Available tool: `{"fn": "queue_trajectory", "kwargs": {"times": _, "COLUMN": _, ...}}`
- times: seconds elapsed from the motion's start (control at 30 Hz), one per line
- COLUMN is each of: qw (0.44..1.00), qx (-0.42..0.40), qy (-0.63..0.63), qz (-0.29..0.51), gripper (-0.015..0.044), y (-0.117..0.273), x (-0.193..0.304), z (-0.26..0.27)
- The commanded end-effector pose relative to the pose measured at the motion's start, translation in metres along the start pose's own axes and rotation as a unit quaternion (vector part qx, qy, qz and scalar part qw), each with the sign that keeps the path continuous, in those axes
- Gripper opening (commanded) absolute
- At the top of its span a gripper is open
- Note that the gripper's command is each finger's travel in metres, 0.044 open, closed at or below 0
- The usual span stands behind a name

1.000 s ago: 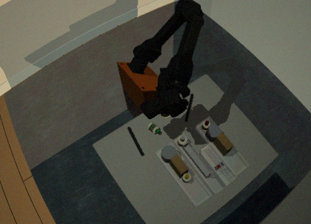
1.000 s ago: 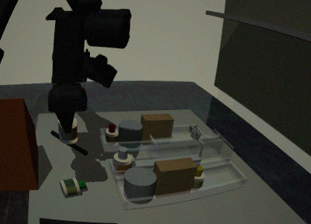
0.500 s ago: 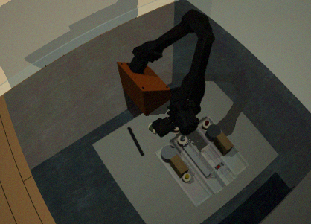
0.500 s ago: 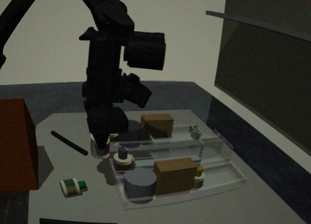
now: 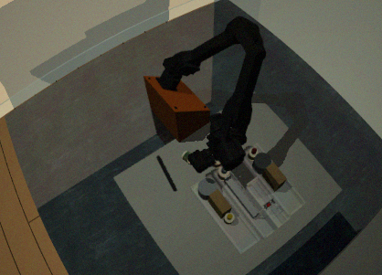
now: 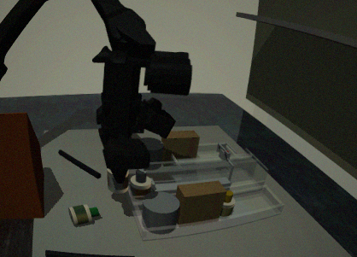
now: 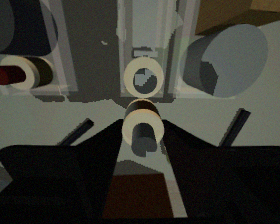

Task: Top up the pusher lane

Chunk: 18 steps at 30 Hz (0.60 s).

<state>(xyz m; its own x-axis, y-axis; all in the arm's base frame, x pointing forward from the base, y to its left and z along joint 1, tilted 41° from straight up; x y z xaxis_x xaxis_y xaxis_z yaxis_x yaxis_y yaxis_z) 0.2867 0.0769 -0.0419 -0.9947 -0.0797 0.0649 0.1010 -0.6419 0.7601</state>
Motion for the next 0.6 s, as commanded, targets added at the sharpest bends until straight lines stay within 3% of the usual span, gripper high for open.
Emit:
{"fn": "queue_trajectory", "kwargs": {"times": 0.0, "qw": 1.000, "qx": -0.003, "qy": -0.004, "qz": 0.002, "gripper": 0.0000, "y": -0.0030, "x": 0.0004, "z": -0.0003}}
{"fn": "queue_trajectory", "kwargs": {"times": 0.57, "qw": 1.000, "qx": -0.003, "qy": -0.004, "qz": 0.002, "gripper": 0.0000, "y": -0.0033, "x": -0.0066, "z": 0.0002}}
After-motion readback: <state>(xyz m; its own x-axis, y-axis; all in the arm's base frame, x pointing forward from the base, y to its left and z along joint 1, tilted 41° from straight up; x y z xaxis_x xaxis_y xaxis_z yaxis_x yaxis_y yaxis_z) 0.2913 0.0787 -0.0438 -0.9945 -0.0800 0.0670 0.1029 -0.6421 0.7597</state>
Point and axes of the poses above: the point midway between the two fingers, 35 mm back from their tips, its own y axis back along the fingers, its own z axis across the jaws, x = y × z, the point moved 1 cm from there along y, back along the fingers, and after that the axes turned 5 degrees about -y, right-handed, at the moved point
